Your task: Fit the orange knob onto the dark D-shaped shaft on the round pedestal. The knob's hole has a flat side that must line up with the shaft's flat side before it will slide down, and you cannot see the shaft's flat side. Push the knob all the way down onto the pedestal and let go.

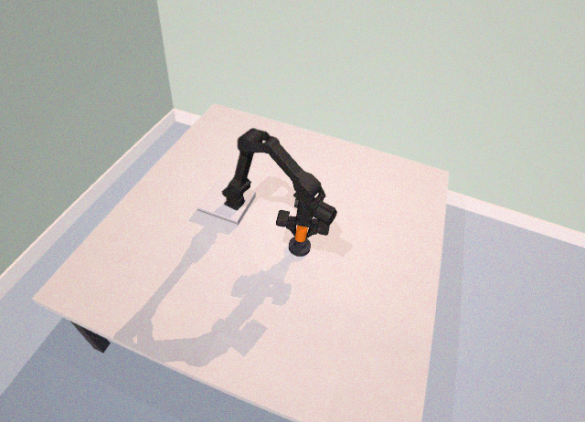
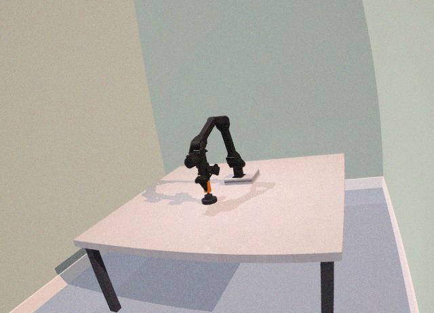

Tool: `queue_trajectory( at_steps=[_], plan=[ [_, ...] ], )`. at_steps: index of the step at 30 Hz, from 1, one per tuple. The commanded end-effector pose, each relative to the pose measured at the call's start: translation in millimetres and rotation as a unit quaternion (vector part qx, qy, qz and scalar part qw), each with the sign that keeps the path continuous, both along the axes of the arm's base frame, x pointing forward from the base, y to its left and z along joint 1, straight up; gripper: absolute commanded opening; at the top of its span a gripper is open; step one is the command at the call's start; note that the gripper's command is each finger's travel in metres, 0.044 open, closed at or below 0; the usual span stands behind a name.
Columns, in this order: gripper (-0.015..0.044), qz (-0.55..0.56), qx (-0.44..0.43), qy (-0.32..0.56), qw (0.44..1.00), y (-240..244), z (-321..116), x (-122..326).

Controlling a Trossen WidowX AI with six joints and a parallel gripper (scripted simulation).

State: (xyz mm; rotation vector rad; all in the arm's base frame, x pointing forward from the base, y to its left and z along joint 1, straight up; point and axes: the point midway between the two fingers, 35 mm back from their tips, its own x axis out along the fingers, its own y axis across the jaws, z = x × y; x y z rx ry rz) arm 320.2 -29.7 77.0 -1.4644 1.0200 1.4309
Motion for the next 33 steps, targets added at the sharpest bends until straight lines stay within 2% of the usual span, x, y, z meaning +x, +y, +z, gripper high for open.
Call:
queue_trajectory(
  at_steps=[1,33],
  plan=[
    [0.0000,0.008,-0.001,-0.004,1.000,-0.5,1.8,3.1],
    [0.0000,0.008,-0.001,-0.004,1.000,-0.1,-0.7,-1.3]
  ],
)
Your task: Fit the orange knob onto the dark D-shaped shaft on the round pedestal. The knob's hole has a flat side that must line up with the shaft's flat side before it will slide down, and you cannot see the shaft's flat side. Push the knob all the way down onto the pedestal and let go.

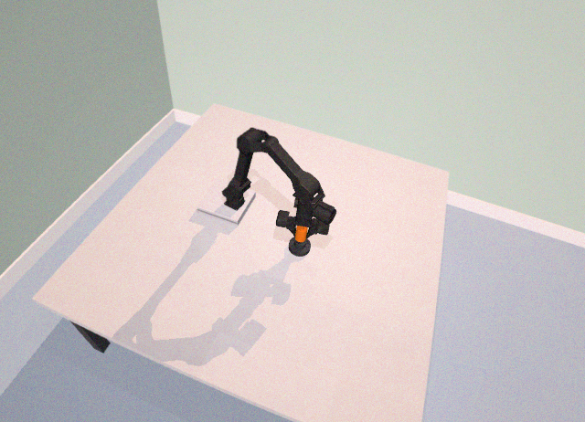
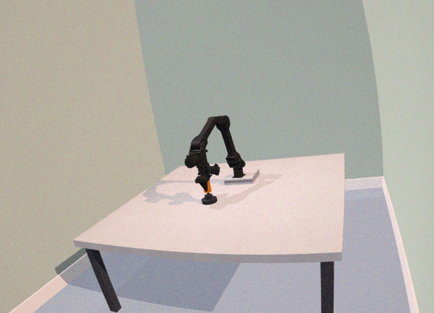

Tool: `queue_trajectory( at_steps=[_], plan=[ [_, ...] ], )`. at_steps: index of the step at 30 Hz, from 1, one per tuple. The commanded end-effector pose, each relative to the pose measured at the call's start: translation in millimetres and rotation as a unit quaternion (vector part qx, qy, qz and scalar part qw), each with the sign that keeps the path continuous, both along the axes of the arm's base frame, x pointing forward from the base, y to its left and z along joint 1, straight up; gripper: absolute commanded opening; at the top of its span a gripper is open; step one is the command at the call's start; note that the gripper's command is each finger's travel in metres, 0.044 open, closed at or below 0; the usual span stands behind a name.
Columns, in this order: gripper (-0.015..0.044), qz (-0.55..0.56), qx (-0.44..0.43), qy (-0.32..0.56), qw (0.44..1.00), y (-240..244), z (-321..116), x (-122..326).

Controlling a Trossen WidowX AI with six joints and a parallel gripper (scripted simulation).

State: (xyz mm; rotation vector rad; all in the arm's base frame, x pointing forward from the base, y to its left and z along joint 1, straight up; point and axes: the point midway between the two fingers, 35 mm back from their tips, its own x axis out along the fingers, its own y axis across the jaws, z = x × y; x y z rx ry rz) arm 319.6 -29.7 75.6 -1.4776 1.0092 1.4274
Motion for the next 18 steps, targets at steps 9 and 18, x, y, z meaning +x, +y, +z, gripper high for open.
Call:
queue_trajectory(
  at_steps=[9,18],
  plan=[
    [0.0000,0.046,-0.002,0.001,0.999,-0.2,5.4,-0.1],
    [0.0000,0.108,-0.004,0.001,0.994,-0.5,4.3,5.2]
  ],
)
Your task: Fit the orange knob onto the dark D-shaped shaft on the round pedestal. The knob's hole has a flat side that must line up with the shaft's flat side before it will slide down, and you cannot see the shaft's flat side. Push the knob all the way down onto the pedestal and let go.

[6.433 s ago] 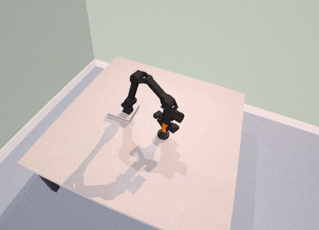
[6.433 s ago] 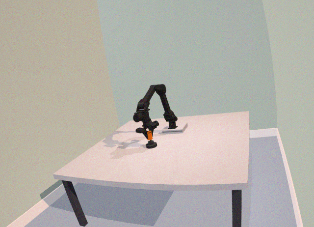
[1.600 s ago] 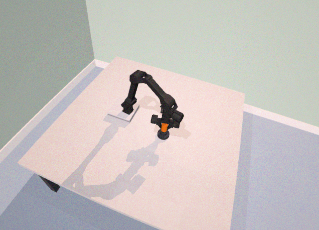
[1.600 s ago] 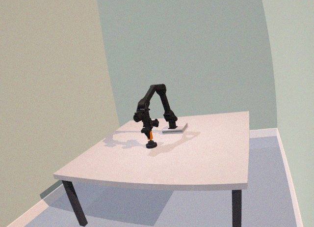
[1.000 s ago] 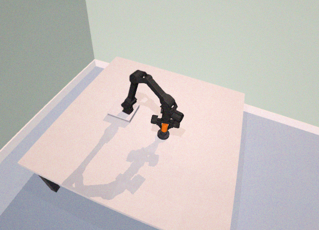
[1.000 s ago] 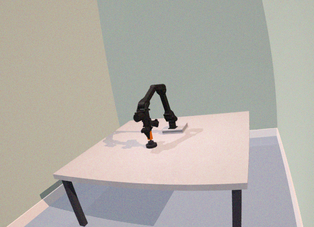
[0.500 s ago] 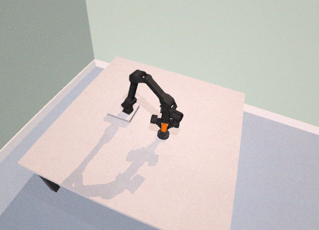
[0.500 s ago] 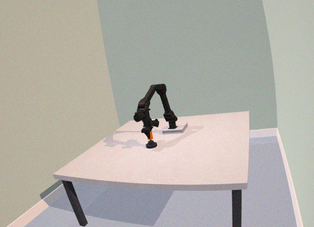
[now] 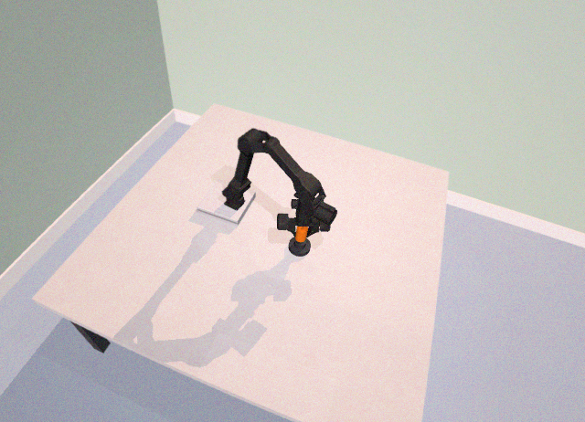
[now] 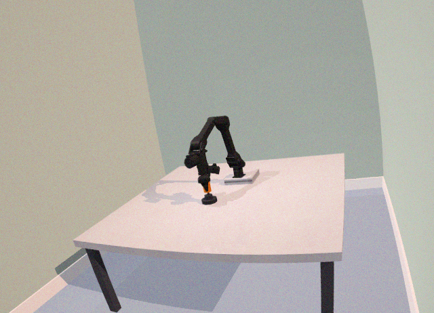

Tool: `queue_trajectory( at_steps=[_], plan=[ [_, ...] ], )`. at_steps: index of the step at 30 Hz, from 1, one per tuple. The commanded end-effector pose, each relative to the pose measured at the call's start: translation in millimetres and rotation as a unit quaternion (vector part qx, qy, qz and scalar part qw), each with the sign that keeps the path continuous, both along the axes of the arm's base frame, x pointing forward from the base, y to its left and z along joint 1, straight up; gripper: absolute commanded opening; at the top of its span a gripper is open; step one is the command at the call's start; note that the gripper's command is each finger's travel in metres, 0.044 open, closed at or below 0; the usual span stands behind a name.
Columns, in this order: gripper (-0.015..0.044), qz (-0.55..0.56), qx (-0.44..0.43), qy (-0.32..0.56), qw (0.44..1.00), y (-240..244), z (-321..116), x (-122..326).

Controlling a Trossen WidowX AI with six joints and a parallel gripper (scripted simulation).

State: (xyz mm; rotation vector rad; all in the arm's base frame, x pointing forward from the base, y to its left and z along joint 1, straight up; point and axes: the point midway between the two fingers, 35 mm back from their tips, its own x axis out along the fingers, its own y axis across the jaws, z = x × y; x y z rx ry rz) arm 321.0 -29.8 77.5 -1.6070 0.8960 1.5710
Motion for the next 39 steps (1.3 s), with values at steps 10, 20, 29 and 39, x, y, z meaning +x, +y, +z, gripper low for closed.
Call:
queue_trajectory(
  at_steps=[10,20,29,39],
  plan=[
    [0.0000,0.011,-0.001,-0.004,1.000,-0.4,-1.9,5.9],
    [0.0000,0.011,-0.001,-0.004,1.000,-0.2,-0.7,4.1],
    [0.0000,0.054,-0.002,-0.004,0.999,0.0,3.6,0.8],
    [0.0000,0.116,-0.004,-0.004,0.993,0.3,1.5,-2.1]
  ],
)
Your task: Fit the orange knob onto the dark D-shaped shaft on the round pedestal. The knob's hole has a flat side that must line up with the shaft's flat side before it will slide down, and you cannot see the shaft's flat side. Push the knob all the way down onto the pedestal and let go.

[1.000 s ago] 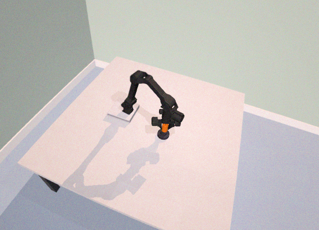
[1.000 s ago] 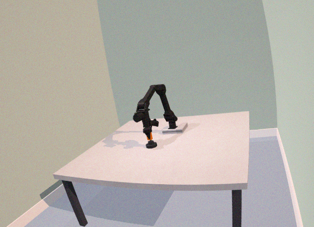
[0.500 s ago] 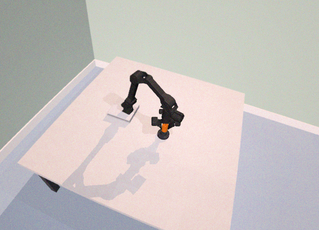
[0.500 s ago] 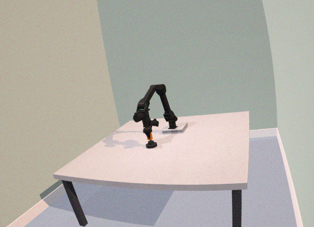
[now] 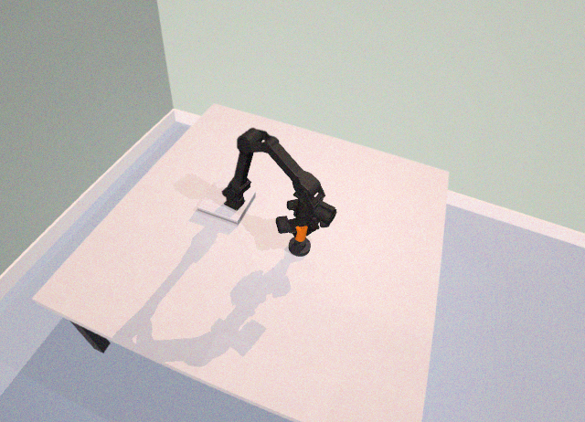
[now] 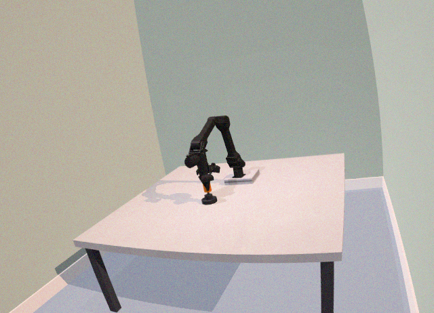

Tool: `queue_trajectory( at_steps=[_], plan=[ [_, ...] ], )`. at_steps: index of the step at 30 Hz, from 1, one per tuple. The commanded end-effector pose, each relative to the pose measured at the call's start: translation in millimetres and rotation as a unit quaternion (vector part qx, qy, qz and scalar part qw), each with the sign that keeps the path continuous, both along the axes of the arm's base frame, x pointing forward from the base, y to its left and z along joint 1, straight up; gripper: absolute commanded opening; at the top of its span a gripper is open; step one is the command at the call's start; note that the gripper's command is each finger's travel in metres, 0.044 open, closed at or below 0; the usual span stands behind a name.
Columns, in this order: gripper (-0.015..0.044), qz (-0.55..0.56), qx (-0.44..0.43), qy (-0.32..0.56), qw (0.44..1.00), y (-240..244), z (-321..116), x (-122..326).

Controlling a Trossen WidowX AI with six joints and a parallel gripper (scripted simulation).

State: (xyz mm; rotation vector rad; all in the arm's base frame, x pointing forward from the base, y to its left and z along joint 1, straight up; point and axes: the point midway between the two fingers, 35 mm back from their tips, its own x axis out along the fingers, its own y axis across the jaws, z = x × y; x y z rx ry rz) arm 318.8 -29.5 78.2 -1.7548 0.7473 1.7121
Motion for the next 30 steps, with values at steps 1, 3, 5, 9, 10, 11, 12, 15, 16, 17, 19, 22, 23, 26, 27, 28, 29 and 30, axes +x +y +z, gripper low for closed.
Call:
queue_trajectory(
  at_steps=[1,3,5,9,10,11,12,15,16,17,19,22,23,26,27,28,29,30],
  plan=[
    [0.0000,0.009,-0.001,-0.003,1.000,-0.1,0.7,0.2],
    [0.0000,0.009,-0.001,-0.003,1.000,-0.2,0.5,0.7],
    [0.0000,0.009,-0.001,-0.003,1.000,-0.2,0.3,1.4],
    [0.0000,0.009,-0.001,-0.003,1.000,-0.4,-0.1,3.1],
    [0.0000,0.009,-0.001,-0.003,1.000,-0.4,0.2,3.5],
    [0.0000,0.009,-0.001,-0.003,1.000,-0.5,0.7,3.9],
    [0.0000,0.009,-0.001,-0.003,1.000,-0.5,1.2,4.3],
    [0.0000,0.009,-0.001,-0.003,1.000,-0.7,2.1,6.4],
    [0.0000,0.009,-0.001,-0.003,1.000,-0.7,2.2,6.9],
    [0.0000,0.009,-0.001,-0.003,1.000,-0.8,2.6,7.3],
    [0.0000,0.009,-0.001,-0.003,1.000,-0.8,-0.4,7.2],
    [0.0000,0.009,-0.001,-0.003,1.000,-0.7,-1.9,6.6],
    [0.0000,0.009,-0.001,-0.003,1.000,-0.7,-2.1,6.9],
    [0.0000,0.009,-0.001,-0.003,1.000,-0.7,-1.9,6.8],
    [0.0000,0.009,-0.001,-0.003,1.000,-0.7,-1.9,6.4],
    [0.0000,0.009,-0.001,-0.003,1.000,-0.7,-1.9,6.1],
    [0.0000,0.009,-0.001,-0.003,1.000,-0.6,-1.9,5.7],
    [0.0000,0.009,-0.001,-0.003,1.000,-0.6,-2.5,5.4]
  ],
)
